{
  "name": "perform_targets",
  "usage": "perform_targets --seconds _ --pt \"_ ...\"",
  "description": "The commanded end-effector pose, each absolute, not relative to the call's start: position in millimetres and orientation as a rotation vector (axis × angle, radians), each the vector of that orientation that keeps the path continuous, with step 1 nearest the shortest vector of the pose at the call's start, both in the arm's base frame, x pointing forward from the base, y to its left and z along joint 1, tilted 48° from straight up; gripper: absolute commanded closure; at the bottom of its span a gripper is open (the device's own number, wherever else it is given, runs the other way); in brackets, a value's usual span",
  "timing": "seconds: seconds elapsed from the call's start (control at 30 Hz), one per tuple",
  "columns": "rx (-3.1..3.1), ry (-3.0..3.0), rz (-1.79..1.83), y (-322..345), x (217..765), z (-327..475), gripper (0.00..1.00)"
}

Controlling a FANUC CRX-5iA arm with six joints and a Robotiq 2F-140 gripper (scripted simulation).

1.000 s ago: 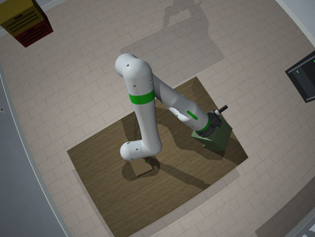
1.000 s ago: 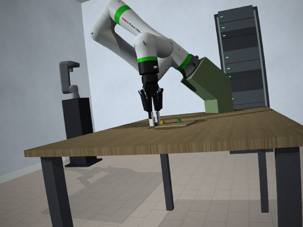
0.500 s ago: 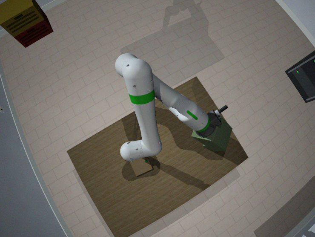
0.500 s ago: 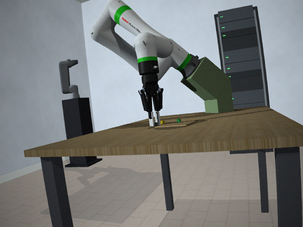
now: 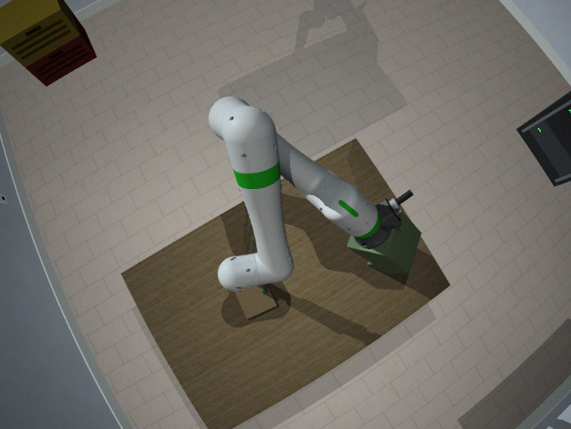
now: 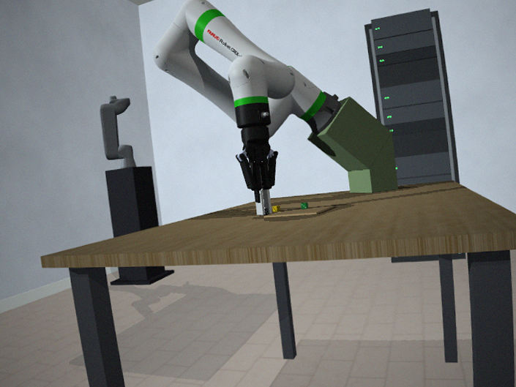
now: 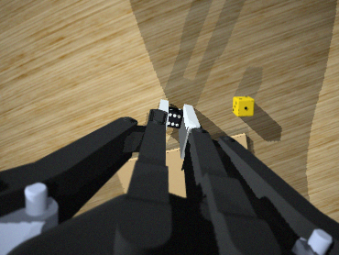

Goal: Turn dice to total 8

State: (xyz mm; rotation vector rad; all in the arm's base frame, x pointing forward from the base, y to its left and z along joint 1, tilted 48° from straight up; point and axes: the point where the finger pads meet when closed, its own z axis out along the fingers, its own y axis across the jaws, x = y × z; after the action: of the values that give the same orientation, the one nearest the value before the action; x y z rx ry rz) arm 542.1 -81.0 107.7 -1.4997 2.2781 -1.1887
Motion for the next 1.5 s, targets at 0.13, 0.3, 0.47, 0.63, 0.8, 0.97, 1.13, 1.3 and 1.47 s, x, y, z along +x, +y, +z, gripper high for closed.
perform_targets --seconds 0.13,0.3,0.47,0.63,0.8,0.97,1.13,1.3,1.47 --pt "-1.5 2.278 -1.189 -81 542 108 0.93" --pt "-1.5 2.278 -1.189 -81 542 108 0.93" --pt "-1.5 2.278 -1.189 -81 542 108 0.93" --pt "-1.5 2.278 -1.189 -81 542 108 0.93" --pt "-1.5 2.278 -1.189 -81 542 108 0.93" --pt "-1.5 2.278 -1.189 -80 541 109 0.93" --pt "-1.5 2.278 -1.189 -73 534 118 0.93" --pt "-1.5 2.278 -1.189 -59 520 135 0.93" --pt "-1.5 2.278 -1.189 -40 501 160 0.93"
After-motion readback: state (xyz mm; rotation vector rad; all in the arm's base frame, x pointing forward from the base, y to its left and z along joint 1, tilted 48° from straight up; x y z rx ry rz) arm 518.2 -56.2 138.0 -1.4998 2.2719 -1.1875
